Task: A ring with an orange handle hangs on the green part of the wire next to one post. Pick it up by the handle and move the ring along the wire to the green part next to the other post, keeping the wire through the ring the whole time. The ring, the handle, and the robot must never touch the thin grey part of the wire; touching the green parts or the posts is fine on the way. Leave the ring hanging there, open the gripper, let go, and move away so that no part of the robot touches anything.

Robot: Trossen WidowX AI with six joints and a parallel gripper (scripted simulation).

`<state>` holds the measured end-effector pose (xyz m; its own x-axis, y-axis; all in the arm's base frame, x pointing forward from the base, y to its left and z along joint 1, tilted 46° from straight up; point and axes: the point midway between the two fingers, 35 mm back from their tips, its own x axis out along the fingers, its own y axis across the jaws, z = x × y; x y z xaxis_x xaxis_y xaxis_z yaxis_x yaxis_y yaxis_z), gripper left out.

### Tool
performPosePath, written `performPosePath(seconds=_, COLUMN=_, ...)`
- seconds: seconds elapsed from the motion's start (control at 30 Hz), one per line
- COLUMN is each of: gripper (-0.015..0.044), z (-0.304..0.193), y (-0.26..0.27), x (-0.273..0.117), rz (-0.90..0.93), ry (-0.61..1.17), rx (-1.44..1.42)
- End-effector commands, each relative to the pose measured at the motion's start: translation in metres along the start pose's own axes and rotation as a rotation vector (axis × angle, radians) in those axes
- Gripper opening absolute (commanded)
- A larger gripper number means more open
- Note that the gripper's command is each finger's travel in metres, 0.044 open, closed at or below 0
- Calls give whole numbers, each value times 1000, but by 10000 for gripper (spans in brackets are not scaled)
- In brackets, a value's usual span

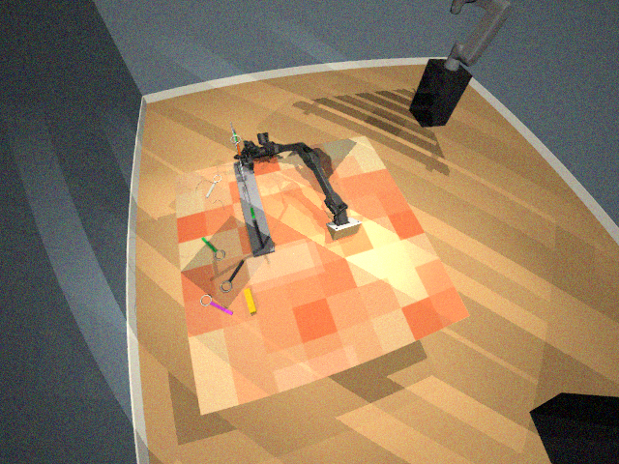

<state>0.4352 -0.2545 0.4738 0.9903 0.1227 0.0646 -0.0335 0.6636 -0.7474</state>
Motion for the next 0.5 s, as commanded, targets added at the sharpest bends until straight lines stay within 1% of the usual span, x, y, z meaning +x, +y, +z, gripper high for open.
performPosePath(seconds=0.0, gripper=-150, z=-1, y=0, x=0, rz=-1, ry=3, rx=5)
performPosePath(seconds=0.2, gripper=-150, z=-1, y=5, x=-2, rz=-2, ry=18, rx=5)
performPosePath(seconds=0.47, gripper=-150, z=1, y=14, x=-19, rz=-2, ry=160, rx=5)
